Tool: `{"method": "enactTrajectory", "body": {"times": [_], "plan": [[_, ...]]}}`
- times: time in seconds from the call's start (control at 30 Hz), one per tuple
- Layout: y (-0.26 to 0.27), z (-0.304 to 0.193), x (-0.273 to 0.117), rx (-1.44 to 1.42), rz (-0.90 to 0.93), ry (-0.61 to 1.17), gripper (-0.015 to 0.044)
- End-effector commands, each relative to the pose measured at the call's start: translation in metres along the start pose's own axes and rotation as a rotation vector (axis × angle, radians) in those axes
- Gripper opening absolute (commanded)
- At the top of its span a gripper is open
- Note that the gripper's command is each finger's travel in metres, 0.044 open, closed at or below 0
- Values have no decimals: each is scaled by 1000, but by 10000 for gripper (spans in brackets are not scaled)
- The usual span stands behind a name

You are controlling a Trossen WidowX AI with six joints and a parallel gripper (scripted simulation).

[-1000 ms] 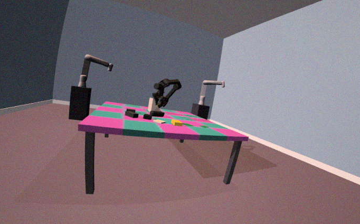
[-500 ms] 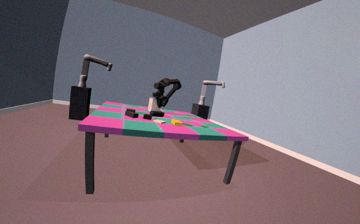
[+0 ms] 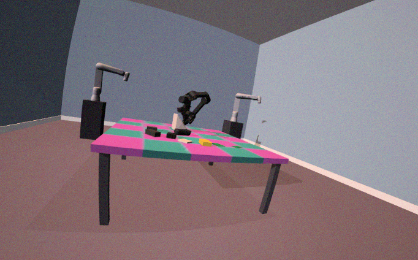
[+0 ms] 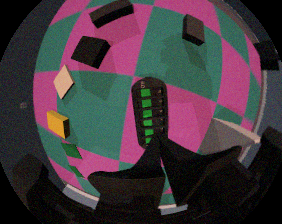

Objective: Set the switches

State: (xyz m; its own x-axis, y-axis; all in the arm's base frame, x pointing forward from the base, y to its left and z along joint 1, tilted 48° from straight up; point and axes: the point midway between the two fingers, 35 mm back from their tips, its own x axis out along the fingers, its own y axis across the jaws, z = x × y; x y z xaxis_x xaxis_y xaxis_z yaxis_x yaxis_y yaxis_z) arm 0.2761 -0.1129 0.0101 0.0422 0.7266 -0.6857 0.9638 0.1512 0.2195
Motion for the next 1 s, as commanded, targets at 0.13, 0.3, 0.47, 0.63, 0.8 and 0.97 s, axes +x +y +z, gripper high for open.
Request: {"method": "enactTrajectory", "body": {"times": [0.13, 0.3, 0.47, 0.63, 0.8, 0.97], "plan": [[0, 0, 0, 0, 0, 0, 131], [0, 0, 0, 0, 0, 0, 263], [0, 0, 0, 0, 0, 0, 394], [1, 0, 2, 1, 0, 0, 414], [36, -2, 48, -7, 0, 11, 282], [42, -3, 57, -17, -1, 14, 151]]}}
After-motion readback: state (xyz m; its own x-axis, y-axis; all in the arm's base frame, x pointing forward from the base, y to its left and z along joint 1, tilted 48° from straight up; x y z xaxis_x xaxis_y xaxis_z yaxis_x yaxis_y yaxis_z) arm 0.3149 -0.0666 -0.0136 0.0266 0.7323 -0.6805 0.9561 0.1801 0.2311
